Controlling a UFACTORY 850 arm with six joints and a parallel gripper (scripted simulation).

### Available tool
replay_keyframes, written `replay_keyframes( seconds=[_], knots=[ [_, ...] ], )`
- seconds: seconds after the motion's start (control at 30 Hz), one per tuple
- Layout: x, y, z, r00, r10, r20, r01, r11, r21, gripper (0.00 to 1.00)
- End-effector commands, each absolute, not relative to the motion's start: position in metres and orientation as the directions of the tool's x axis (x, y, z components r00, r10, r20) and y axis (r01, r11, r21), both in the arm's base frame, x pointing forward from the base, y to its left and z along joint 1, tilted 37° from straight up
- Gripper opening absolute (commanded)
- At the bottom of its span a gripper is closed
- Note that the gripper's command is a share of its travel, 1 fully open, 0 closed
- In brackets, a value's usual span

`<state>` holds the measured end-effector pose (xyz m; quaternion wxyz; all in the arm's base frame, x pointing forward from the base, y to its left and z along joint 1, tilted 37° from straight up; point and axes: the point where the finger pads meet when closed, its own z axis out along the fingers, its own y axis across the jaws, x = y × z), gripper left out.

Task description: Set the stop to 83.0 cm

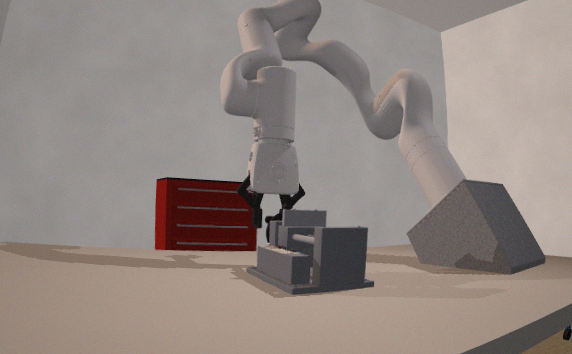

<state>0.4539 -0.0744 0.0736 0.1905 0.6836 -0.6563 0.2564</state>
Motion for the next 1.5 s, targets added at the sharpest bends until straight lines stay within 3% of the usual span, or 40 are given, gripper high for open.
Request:
replay_keyframes(
  seconds=[0.0, 0.6, 0.93, 1.47],
  knots=[
    [0.455, -0.074, 0.074, 0.006, -0.8, 0.6, -0.995, -0.067, -0.078, 0.57],
    [0.455, -0.073, 0.076, 0.006, -0.8, 0.6, -0.995, -0.067, -0.078, 0.57],
    [0.446, -0.022, 0.143, 0.006, -0.8, 0.6, -0.995, -0.067, -0.078, 0.57],
    [0.445, -0.014, 0.154, 0.006, -0.8, 0.6, -0.995, -0.067, -0.078, 0.57]
  ],
)
